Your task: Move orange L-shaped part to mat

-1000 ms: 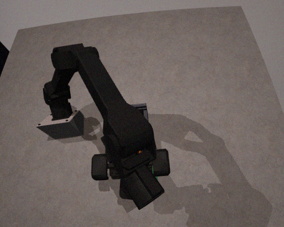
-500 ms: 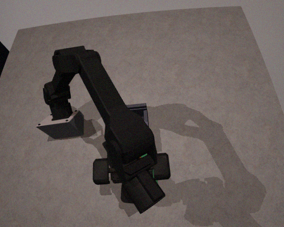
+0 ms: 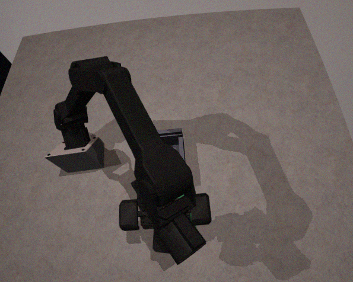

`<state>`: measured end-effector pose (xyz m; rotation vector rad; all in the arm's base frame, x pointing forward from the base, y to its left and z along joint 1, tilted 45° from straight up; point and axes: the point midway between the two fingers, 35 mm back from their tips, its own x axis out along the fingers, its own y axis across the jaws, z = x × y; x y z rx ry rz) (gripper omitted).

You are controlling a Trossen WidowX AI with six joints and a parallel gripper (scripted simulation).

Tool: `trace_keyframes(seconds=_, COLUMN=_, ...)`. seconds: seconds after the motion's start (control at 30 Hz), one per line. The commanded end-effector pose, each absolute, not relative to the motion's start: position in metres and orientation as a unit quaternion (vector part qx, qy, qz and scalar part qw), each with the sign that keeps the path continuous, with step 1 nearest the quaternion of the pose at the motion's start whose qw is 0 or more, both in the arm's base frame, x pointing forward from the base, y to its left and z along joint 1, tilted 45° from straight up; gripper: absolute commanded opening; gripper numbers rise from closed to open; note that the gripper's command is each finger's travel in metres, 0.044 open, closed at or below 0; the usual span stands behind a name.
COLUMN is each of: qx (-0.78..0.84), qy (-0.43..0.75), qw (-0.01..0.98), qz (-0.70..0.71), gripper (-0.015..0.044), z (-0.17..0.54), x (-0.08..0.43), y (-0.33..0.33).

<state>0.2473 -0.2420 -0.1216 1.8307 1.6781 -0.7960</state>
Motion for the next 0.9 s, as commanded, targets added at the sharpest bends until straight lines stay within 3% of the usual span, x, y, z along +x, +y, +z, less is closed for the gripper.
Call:
trace_keyframes(seconds=0.0, qx=0.679, qy=0.620, qw=0.260, qz=-0.294, gripper=0.0000, z=-0.127, x=0.247, y=-0.236)
trace_keyframes(seconds=0.87, qx=0.680, qy=0.620, qw=0.260, qz=-0.294, gripper=0.0000, z=-0.153, x=0.250, y=-0.210)
